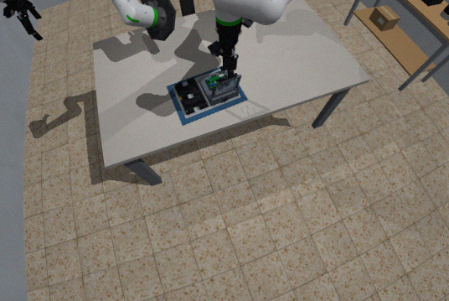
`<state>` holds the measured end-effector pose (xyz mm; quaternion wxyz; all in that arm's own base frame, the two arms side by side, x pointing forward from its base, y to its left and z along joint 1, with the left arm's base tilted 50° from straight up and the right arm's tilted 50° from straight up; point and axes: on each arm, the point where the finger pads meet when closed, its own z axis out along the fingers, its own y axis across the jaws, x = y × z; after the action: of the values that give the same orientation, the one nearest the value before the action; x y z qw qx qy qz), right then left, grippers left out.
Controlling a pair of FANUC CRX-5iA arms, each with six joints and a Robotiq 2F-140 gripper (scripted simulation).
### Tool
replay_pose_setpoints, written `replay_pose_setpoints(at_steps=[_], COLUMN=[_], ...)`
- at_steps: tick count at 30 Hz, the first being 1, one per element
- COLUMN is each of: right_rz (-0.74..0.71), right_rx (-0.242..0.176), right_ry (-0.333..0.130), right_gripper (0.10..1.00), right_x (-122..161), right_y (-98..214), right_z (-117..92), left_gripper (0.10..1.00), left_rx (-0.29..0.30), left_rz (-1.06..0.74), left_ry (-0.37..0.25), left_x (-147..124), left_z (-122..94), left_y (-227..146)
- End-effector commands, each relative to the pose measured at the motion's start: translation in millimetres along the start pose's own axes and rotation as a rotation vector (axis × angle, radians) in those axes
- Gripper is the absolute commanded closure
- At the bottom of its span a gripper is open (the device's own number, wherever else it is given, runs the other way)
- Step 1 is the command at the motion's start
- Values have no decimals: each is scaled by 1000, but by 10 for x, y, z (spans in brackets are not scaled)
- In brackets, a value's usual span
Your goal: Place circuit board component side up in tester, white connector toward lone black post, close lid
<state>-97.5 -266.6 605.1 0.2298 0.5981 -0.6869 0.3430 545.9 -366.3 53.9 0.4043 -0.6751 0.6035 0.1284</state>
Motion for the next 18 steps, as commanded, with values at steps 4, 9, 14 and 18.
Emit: replay_pose_setpoints(at_steps=[4,9,14,18], right_rz=[0,0,0,0], right_rx=[-1,-1,-1,-1], right_ry=[3,3,3,3], right_gripper=[98,98,98,98], right_x=[4,4,4,4], right_y=[4,4,4,4], right_z=[-12,-12,-12,-12], left_gripper=[729,729,729,729], left_rx=[1,1,1,1], left_rz=[0,0,0,0], left_ry=[2,2,2,2], left_x=[2,2,2,3], left_z=[-12,-12,-1,26], left_y=[0,0,0,0])
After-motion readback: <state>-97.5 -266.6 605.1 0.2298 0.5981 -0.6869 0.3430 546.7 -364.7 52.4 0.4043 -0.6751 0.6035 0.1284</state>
